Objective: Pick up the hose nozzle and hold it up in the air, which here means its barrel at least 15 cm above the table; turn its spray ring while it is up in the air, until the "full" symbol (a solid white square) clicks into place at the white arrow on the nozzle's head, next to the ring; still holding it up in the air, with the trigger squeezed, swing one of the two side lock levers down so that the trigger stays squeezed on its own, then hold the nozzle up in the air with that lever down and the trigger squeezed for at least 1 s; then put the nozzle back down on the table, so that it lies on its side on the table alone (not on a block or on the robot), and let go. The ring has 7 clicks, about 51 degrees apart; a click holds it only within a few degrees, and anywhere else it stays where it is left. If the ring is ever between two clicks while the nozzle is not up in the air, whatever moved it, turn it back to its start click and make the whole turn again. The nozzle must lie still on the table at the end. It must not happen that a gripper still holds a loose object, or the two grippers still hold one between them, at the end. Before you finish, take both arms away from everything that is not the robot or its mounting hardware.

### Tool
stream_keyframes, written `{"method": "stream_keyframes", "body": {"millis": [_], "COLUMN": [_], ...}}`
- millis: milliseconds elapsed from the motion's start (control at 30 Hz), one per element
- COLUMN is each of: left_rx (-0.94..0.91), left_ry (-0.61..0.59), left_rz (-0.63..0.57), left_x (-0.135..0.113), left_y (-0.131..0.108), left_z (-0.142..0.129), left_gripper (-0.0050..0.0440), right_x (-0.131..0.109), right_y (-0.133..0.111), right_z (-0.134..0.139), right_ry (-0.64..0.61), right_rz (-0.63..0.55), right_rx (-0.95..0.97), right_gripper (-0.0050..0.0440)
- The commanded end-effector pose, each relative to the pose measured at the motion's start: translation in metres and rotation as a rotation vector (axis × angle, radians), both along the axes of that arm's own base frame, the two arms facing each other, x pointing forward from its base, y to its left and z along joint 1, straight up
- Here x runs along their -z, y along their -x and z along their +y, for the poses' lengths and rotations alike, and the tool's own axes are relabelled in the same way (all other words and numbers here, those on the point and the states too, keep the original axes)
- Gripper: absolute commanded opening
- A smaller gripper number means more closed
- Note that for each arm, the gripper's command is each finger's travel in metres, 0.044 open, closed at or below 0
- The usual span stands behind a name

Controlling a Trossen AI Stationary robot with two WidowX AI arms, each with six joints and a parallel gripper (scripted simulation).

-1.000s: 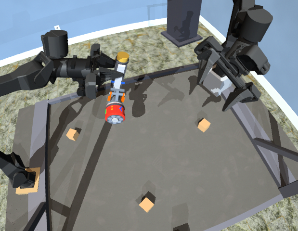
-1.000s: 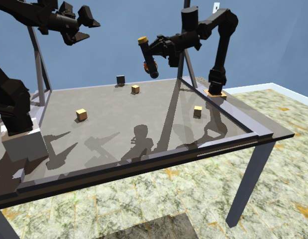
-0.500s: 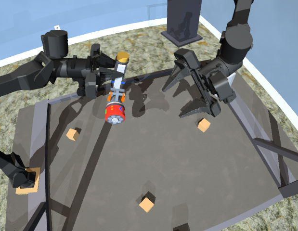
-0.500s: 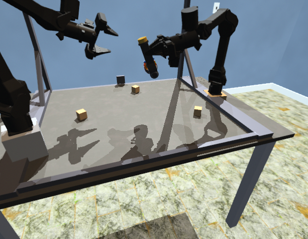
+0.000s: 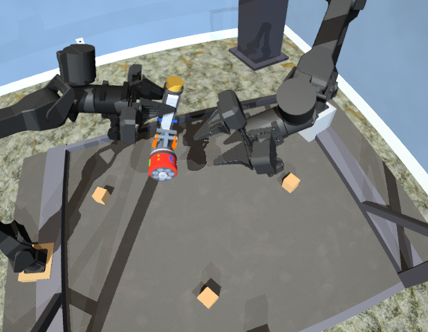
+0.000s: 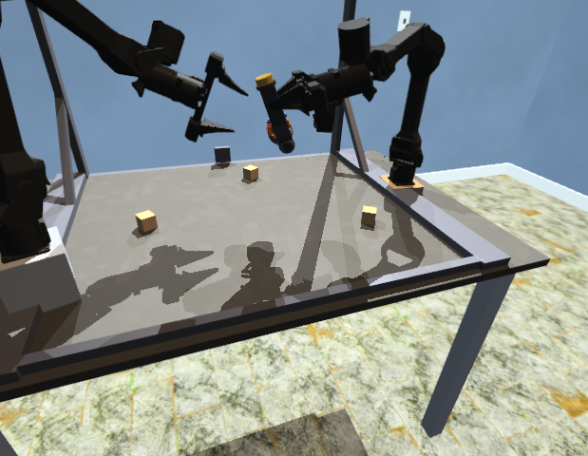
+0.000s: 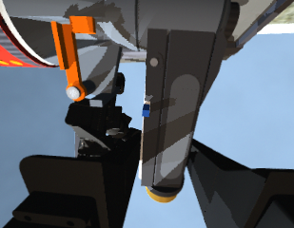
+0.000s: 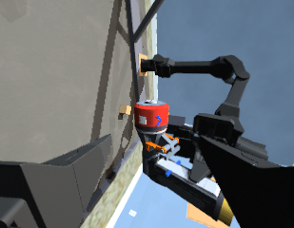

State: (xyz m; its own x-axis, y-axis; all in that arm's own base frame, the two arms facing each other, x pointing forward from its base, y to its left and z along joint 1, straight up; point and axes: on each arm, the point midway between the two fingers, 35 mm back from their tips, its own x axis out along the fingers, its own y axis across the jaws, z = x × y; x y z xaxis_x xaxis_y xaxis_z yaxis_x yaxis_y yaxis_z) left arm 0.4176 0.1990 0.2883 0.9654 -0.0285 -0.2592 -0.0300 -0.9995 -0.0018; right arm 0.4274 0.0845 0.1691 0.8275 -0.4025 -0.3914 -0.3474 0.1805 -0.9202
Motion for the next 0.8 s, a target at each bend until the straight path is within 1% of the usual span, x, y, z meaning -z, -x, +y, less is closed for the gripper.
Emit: {"method": "stream_keyframes", "body": {"millis": [0,100,767], "left_rx": [0.001,0.001,0.001], "left_ry": [-0.023,-0.023,-0.023], "left_rz": [-0.037,-0.037,-0.037], "left_x": [-0.019,-0.019,-0.019], "left_y": [0.001,0.001,0.001], "left_z": [-0.001,-0.001,-0.001], "left_gripper": [0.0167,0.0167,0.0167], "right_x": [-0.004,-0.005,0.008], "right_y": [-0.008,-0.006,-0.030], "right_z": [-0.005,-0.001,-0.015], "right_ry": [0.044,0.016,0.018], "right_rz": [0.002,-0.008,-0.003], "right_rx": [0.020,0.011,0.009], "right_gripper": [0.0410,0.0410,0.0410]}}
